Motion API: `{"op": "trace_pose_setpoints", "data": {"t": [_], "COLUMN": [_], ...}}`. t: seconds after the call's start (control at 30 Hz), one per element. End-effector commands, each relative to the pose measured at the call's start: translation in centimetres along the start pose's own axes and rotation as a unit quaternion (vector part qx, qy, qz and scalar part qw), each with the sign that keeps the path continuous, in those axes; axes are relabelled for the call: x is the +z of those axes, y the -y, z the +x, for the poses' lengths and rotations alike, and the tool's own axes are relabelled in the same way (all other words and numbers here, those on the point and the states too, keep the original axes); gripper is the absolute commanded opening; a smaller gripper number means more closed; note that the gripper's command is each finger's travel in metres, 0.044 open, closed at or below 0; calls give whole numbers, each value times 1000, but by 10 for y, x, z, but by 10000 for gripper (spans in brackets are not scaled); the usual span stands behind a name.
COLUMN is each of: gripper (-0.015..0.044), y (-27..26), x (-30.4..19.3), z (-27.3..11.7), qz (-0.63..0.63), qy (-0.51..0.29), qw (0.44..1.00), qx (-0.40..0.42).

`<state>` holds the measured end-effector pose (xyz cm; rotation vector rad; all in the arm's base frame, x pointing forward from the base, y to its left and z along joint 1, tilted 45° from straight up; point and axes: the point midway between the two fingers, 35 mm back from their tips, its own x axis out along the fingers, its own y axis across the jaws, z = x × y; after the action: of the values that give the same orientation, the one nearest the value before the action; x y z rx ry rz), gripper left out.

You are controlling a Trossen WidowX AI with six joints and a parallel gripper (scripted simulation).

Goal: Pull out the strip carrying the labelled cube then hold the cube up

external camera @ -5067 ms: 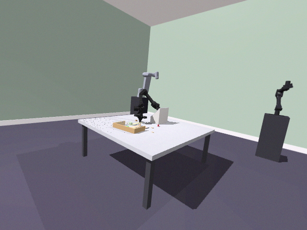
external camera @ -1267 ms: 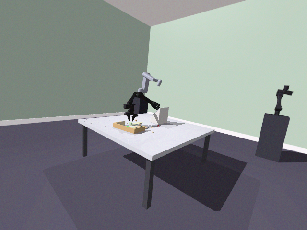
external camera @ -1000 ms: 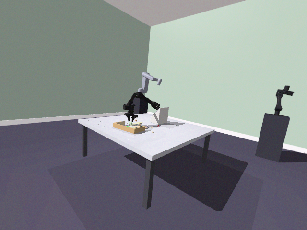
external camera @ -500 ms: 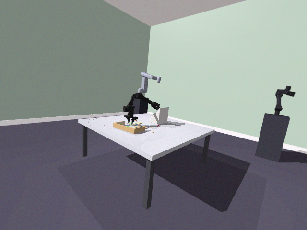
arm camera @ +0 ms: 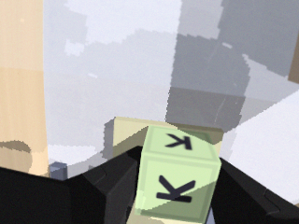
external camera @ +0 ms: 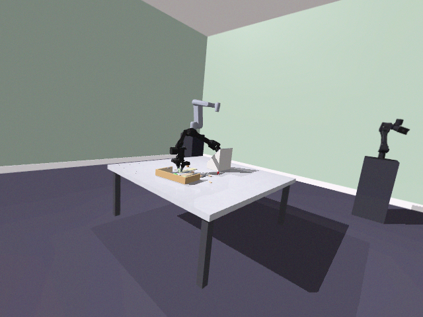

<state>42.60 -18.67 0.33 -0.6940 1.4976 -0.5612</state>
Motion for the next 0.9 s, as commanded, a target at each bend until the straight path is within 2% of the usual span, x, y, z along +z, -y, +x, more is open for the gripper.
{"op": "trace_pose_setpoints", "data": {"t": [0.0, 0.13, 0.27, 0.87], "gripper": [131, 105, 0, 0], "y": [0, 0, -1, -24], "x": [0, 0, -2, -55], "z": [0, 0, -2, -43], "qz": [0, 0, 0, -4], "qy": [0, 0, 0, -2], "qw": [1000, 1000, 1000, 1000], "qx": [0, 0, 0, 5]}}
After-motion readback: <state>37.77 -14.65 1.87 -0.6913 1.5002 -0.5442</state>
